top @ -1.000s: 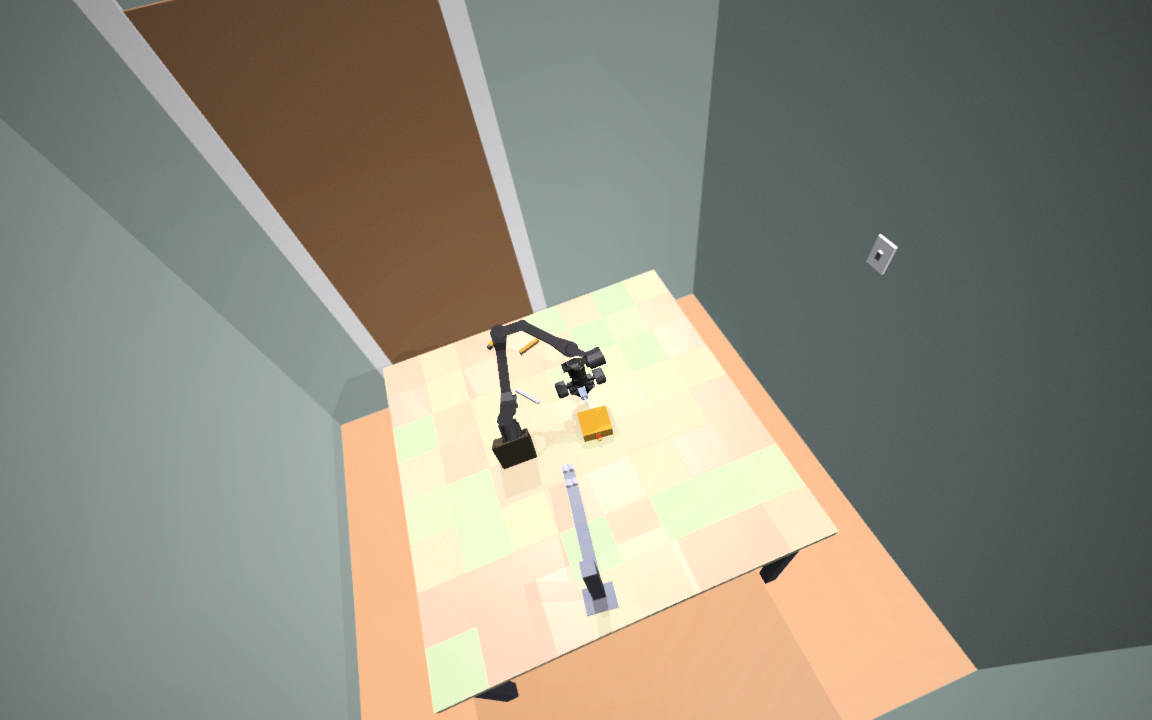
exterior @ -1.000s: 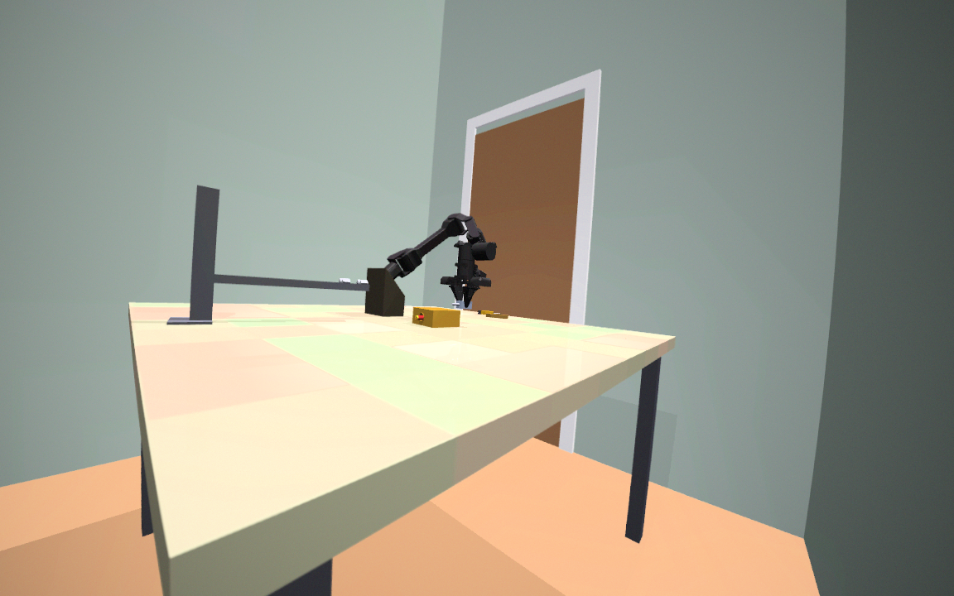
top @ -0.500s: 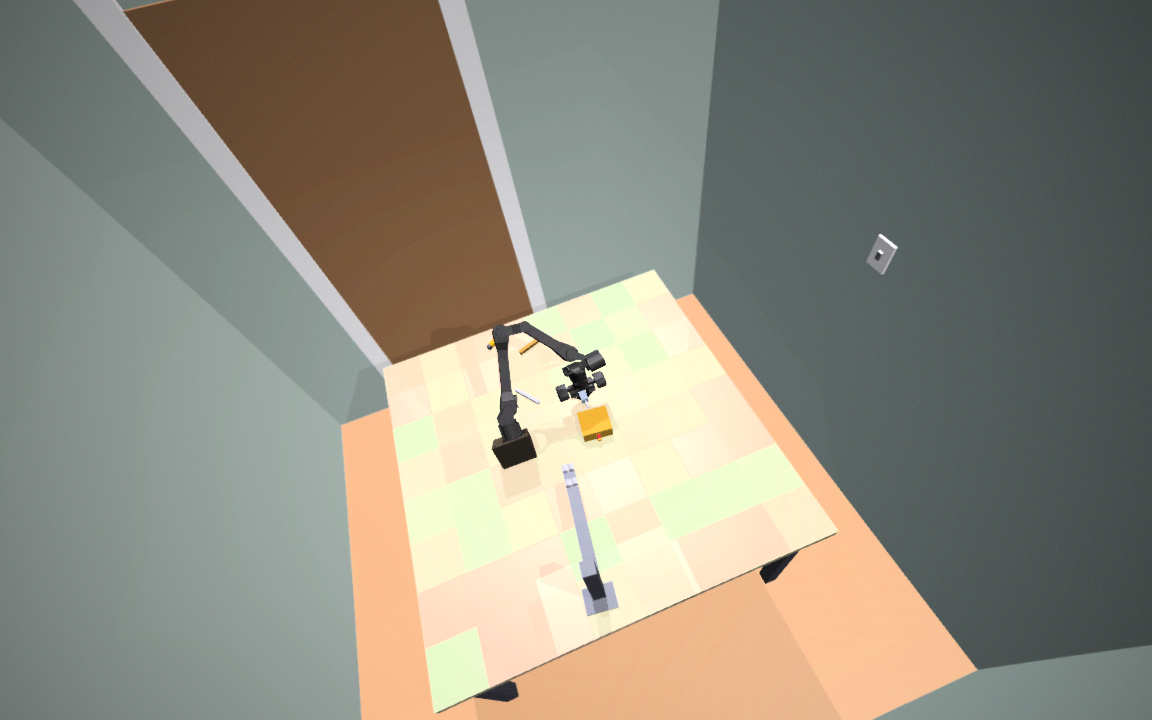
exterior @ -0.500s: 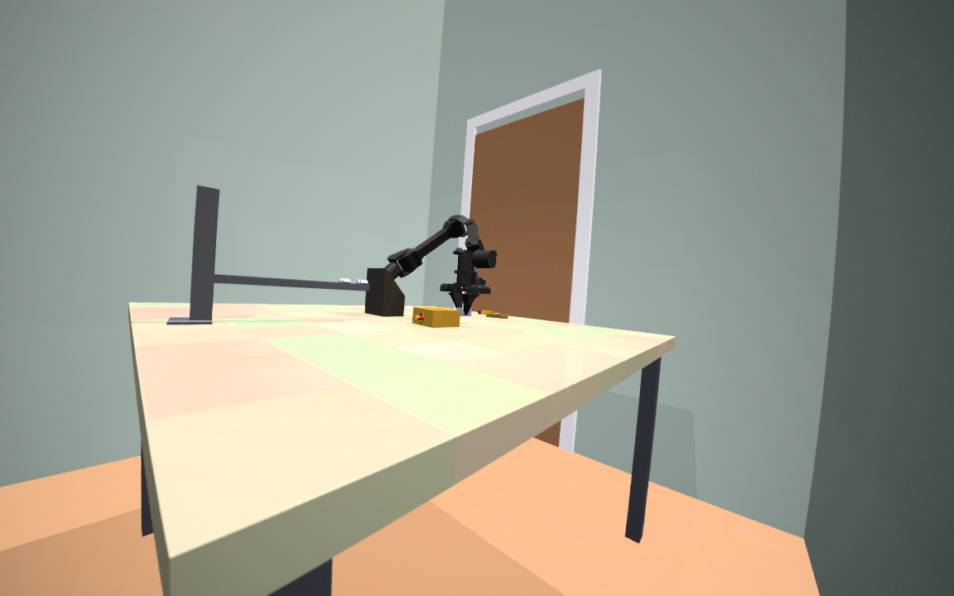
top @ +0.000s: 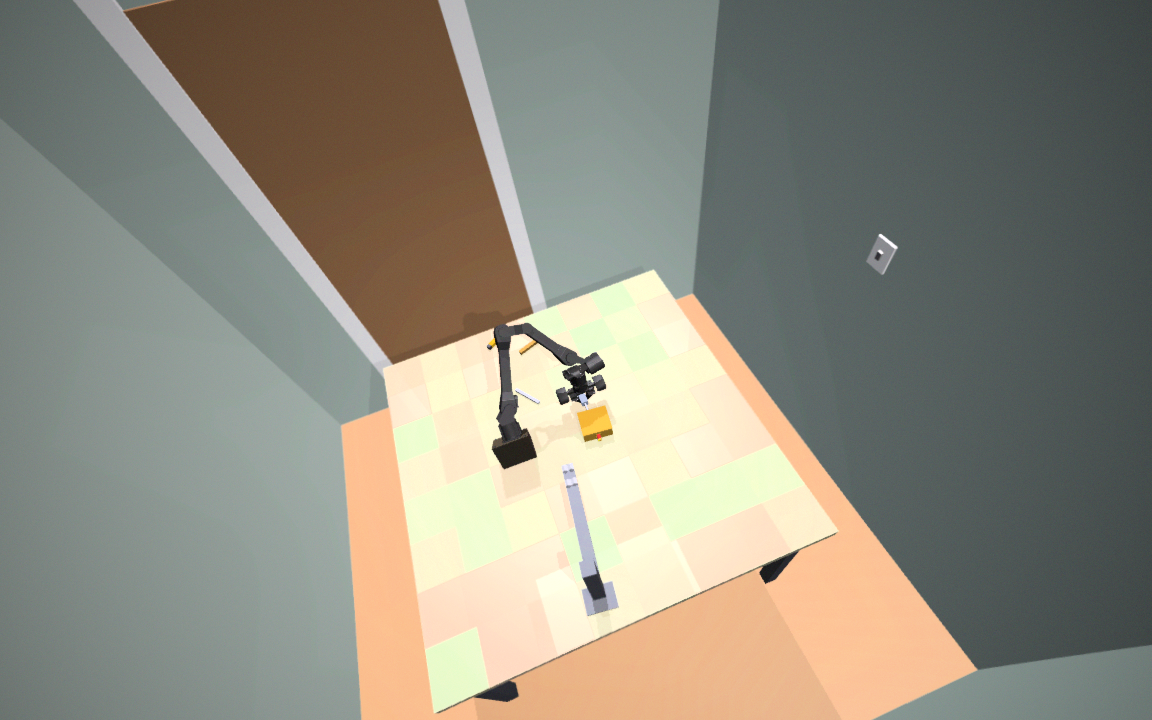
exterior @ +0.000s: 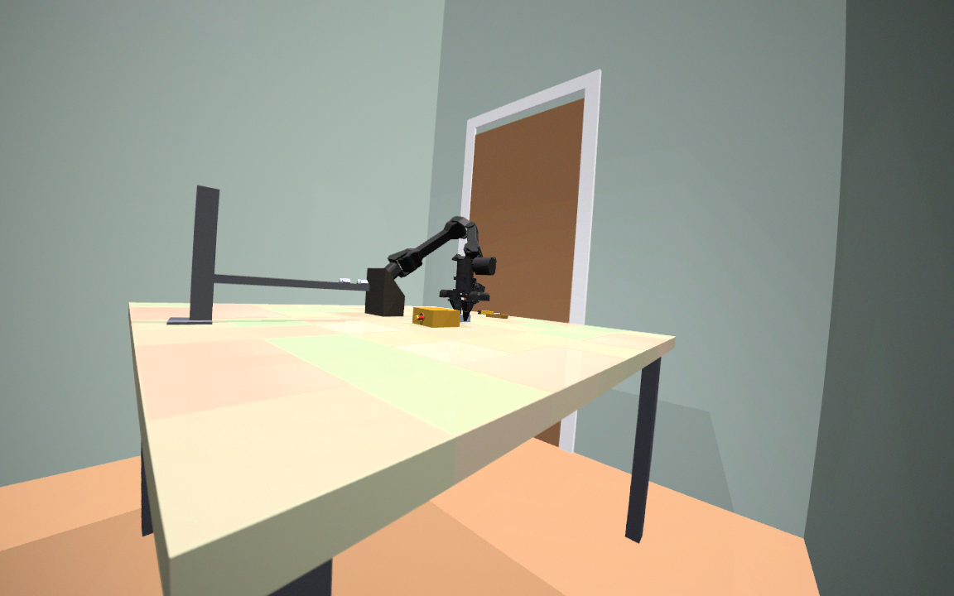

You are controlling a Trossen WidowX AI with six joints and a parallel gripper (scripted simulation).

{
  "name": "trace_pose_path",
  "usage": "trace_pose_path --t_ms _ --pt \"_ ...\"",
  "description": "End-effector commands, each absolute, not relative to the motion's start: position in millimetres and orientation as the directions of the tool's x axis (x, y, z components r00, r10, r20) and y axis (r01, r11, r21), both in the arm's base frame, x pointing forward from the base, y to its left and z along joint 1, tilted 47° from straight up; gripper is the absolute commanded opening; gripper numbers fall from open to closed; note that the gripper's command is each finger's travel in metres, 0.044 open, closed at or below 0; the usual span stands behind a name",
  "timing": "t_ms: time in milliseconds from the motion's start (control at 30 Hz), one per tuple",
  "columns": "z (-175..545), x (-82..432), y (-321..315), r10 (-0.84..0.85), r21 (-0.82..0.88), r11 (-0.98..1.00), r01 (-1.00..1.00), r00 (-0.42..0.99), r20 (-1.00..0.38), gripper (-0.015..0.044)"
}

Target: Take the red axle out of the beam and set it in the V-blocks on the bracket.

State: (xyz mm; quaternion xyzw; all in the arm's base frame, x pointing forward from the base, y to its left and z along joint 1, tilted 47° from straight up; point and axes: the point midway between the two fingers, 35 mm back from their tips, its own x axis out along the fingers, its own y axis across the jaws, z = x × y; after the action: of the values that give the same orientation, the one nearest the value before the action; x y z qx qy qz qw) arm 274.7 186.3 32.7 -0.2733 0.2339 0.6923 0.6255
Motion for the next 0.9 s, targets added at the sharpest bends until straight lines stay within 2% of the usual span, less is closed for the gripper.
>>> trace_pose_path --t_ms 0,500,867 --pt "33 275 186 0.738 -0.019 -0.108 -0.994 -0.067 -0.671 0.0052" --pt "41 276 178 0.734 -0.006 -0.102 -0.995 -0.071 -0.676 0.044" --pt "55 278 163 0.733 -0.006 -0.102 -0.995 -0.071 -0.677 0.044"
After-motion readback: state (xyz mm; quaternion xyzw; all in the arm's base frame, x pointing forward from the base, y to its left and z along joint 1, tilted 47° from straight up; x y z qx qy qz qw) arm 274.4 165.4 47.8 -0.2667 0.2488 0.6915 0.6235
